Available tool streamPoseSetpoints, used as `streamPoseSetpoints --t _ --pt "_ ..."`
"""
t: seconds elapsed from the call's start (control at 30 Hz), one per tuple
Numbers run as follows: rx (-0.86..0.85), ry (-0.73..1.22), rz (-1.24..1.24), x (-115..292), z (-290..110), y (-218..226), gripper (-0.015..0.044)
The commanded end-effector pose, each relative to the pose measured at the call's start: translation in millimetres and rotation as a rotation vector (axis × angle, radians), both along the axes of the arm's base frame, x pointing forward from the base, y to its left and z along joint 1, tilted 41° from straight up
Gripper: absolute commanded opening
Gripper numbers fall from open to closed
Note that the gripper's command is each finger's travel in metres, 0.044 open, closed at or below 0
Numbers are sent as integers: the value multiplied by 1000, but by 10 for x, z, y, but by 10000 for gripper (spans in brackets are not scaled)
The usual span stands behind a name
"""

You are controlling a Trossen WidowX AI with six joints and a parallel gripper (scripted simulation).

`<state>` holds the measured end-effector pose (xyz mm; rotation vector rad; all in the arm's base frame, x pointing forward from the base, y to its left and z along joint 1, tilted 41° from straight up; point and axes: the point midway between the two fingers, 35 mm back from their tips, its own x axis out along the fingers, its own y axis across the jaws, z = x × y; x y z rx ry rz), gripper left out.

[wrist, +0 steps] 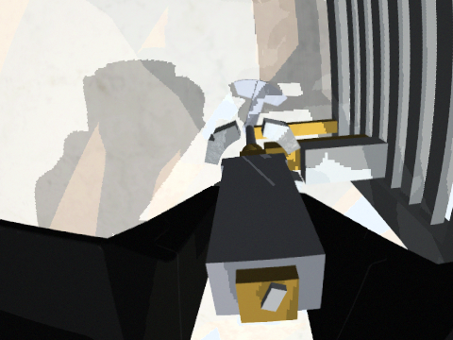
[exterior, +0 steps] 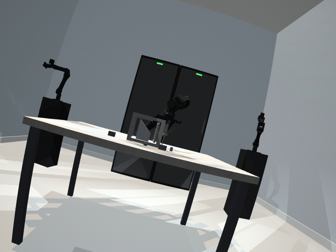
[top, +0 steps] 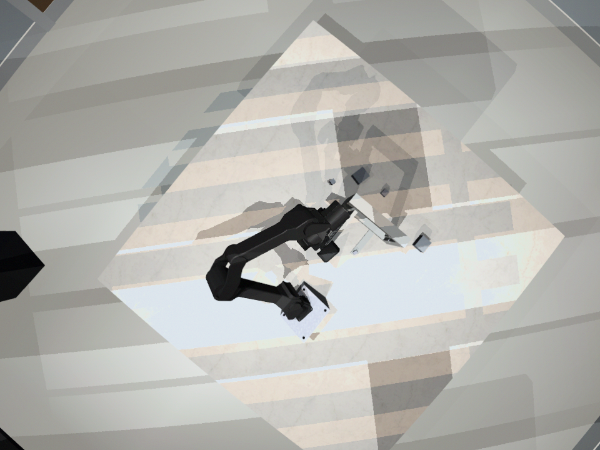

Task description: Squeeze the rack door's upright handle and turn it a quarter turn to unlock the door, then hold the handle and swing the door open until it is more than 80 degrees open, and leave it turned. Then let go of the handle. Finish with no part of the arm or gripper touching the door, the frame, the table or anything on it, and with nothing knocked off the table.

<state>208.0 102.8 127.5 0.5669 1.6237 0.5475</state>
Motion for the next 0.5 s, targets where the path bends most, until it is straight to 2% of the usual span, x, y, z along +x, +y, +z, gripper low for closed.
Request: streamPoseSetpoints --t 0.0,0.17,0.47 --pt "4 3 -6 2 10 7 149" --pt "4 3 -6 2 10 7 280" --pt "1 9 -16 23 76 -54 290"
